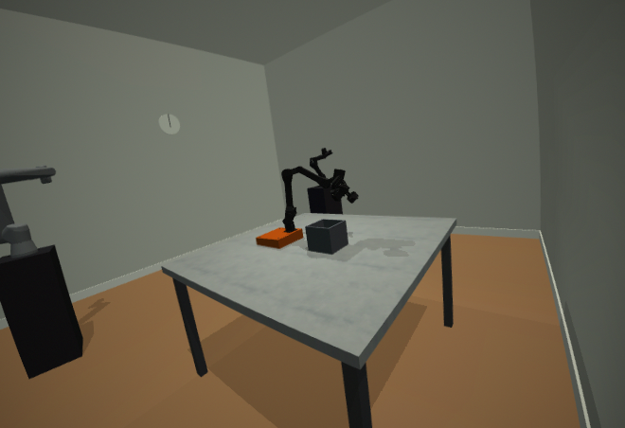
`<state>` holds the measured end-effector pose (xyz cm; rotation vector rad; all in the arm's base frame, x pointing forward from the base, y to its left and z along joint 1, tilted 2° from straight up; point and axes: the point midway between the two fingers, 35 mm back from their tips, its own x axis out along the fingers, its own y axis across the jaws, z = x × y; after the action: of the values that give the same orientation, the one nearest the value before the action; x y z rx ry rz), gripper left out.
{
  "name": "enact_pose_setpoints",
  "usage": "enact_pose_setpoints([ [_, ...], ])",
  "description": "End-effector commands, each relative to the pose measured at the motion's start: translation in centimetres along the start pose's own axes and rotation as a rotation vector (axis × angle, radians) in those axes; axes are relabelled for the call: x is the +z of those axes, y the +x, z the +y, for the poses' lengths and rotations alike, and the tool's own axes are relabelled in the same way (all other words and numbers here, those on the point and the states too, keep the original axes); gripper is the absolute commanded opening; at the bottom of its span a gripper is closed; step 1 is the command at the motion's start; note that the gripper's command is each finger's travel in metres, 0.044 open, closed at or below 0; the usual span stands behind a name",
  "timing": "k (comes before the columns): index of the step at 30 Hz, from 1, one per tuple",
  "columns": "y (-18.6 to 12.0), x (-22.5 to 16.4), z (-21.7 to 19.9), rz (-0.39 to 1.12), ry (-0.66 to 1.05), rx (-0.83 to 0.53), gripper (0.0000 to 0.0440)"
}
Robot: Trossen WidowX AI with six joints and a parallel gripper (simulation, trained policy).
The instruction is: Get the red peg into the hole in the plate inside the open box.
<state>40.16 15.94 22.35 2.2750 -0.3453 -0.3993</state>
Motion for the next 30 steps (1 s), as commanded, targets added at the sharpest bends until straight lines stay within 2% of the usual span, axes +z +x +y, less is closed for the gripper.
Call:
enact_pose_setpoints([
  [1, -0.1, -0.2, -0.5, 0.008, -0.086, -0.071, 0.0440],
  [15, -2.2, 1.0, -2.5, 0.045, -0.441, -0.400, 0.0440],
  [30, -7.2, 5.4, -3.7, 0.084, -0.783, -0.788, 0.0440],
])
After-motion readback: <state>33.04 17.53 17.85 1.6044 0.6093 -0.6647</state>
